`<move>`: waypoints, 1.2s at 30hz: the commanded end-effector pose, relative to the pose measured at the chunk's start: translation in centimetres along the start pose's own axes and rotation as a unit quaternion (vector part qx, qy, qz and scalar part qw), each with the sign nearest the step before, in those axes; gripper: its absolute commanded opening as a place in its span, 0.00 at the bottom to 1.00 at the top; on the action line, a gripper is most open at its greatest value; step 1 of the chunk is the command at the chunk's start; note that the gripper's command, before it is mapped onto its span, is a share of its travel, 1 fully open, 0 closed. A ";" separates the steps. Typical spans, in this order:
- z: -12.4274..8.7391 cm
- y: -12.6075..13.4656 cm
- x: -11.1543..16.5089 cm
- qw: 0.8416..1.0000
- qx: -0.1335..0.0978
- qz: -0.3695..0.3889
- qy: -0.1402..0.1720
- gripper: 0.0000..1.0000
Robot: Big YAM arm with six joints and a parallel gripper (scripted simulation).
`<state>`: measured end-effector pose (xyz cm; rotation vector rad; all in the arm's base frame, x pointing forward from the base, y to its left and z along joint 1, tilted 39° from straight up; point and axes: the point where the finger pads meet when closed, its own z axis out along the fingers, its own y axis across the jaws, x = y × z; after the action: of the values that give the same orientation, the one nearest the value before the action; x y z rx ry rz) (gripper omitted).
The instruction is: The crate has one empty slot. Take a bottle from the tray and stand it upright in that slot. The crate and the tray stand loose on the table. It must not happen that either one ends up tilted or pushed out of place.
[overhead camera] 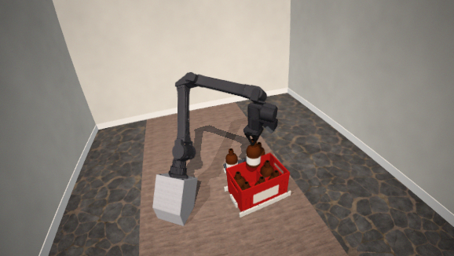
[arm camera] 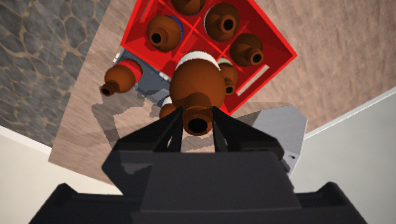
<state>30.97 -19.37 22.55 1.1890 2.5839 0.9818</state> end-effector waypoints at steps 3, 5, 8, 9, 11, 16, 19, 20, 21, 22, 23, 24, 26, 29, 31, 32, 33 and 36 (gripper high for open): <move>-1.3 -0.4 -0.5 1.000 -0.002 -0.001 -0.029 0.00; -1.0 -0.5 -0.4 1.000 -0.002 0.005 -0.027 0.00; -0.7 -0.5 -0.3 1.000 -0.002 0.005 -0.026 0.00; -0.6 -0.5 -0.3 1.000 -0.002 0.005 -0.026 0.00; -0.3 -0.2 -0.3 1.000 -0.002 0.000 -0.025 0.00; 0.6 0.3 0.0 1.000 0.000 -0.008 -0.016 0.00; 1.0 0.4 0.0 1.000 -0.001 -0.008 -0.016 0.00; 1.1 0.3 0.0 1.000 0.000 -0.008 -0.016 0.00; 1.2 0.3 0.0 1.000 0.000 -0.008 -0.016 0.00; 1.3 0.3 0.0 1.000 0.000 -0.008 -0.016 0.00; 1.5 0.3 0.0 1.000 -0.001 -0.008 -0.016 0.00; 1.6 0.4 0.0 1.000 -0.001 -0.008 -0.016 0.00; 1.8 0.4 0.0 1.000 -0.001 -0.008 -0.016 0.00; 2.2 0.4 0.0 1.000 -0.001 -0.008 -0.016 0.00; 2.4 0.4 0.0 1.000 -0.001 -0.008 -0.016 0.00; 2.4 0.4 0.0 1.000 -0.001 -0.008 -0.016 0.00; 2.4 0.4 0.0 1.000 -0.001 -0.008 -0.016 0.00; 2.6 0.4 0.0 1.000 -0.001 -0.008 -0.017 0.00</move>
<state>31.68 -18.16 19.97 1.1947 2.5790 0.9817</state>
